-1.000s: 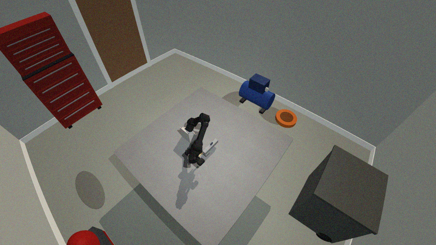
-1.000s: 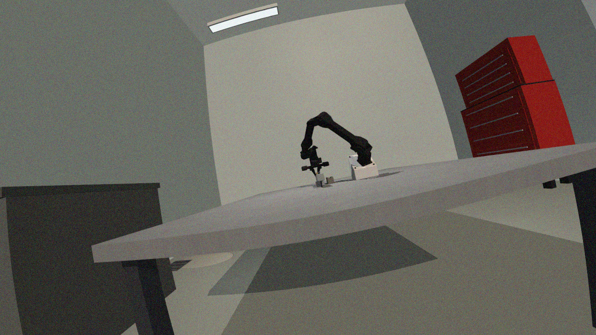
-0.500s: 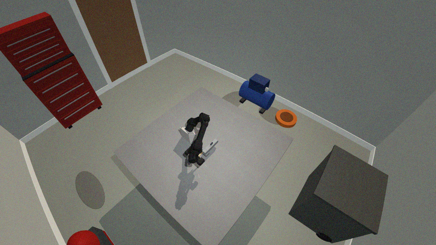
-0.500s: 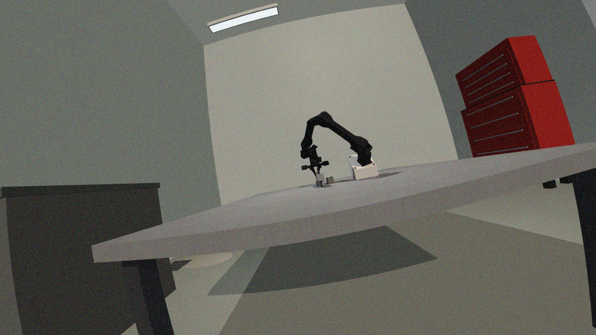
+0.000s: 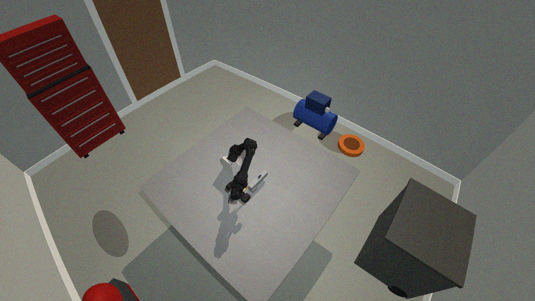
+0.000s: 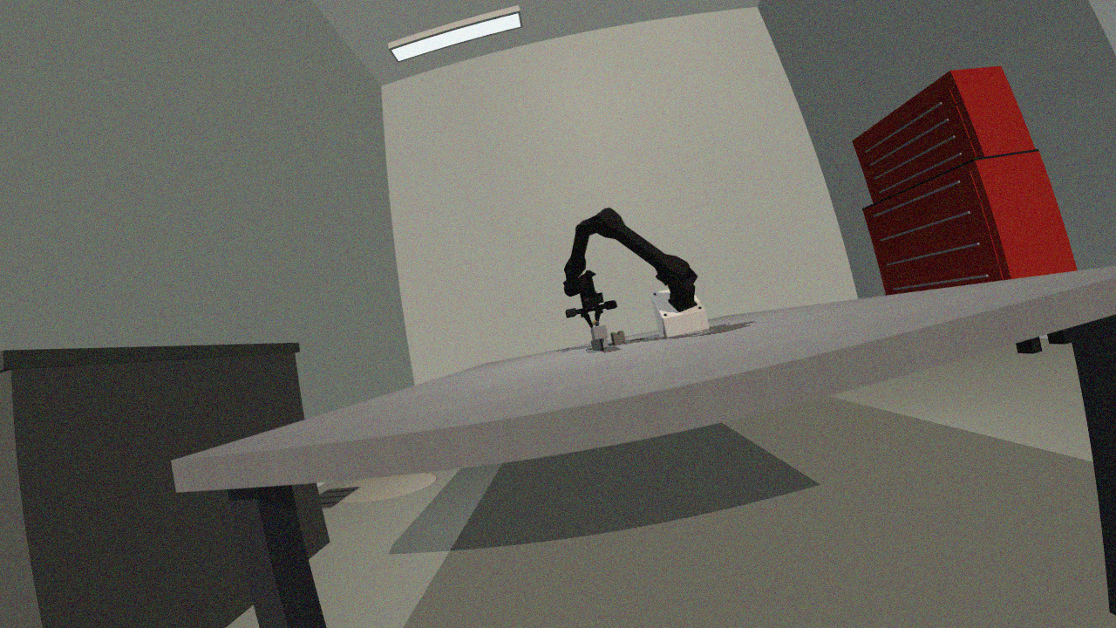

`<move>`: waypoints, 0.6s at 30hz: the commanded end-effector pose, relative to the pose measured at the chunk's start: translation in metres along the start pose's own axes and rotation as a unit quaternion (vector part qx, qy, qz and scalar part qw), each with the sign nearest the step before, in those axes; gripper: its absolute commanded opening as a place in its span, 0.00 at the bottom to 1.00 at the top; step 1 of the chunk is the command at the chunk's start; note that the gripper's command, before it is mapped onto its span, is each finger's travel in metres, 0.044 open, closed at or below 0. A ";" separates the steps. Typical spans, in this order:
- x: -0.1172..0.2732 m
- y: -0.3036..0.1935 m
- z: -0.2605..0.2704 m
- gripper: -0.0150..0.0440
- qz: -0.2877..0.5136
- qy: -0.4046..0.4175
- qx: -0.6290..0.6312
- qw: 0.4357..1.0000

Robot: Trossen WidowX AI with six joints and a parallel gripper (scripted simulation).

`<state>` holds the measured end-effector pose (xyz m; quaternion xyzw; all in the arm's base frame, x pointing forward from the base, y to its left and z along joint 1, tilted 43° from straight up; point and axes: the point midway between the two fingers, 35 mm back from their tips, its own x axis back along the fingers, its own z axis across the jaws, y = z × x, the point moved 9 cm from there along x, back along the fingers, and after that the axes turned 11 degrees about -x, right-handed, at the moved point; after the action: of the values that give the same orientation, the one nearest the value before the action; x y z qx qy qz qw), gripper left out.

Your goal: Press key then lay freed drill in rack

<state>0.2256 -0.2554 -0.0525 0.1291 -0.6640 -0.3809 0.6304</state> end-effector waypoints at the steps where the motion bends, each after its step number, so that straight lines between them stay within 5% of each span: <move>1: 0.000 -0.003 0.008 0.25 0.001 -0.001 -0.001 1.000; 18: -0.001 -0.013 0.032 0.25 0.002 0.000 -0.001 1.000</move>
<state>0.1986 -0.2521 -0.0575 0.1283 -0.6632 -0.3815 0.6310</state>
